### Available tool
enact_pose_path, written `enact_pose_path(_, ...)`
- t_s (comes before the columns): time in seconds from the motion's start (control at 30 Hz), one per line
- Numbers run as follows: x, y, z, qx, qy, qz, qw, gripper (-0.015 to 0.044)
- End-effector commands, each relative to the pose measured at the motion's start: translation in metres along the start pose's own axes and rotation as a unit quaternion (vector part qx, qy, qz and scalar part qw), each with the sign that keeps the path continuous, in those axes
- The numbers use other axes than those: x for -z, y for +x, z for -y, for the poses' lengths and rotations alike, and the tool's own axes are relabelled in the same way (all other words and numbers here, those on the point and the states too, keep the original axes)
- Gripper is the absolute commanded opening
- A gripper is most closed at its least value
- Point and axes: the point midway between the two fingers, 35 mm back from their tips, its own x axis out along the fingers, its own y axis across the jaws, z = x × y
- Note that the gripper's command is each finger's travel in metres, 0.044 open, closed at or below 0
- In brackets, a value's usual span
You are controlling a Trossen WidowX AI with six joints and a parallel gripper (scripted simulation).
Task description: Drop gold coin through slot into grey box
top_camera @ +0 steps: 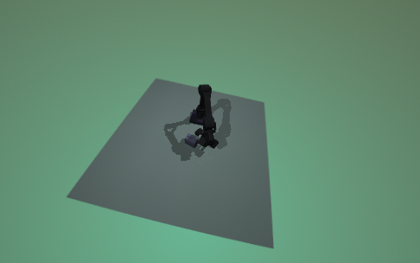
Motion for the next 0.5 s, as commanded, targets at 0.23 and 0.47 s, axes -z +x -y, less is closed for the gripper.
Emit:
enact_pose_path(0.23, 0.000, -0.034, 0.001, -0.006, 0.002, 0.006, 1.000, 0.0000)
enact_pose_path(0.47, 0.001, -0.043, 0.002, -0.006, 0.002, 0.006, 1.000, 0.0000)
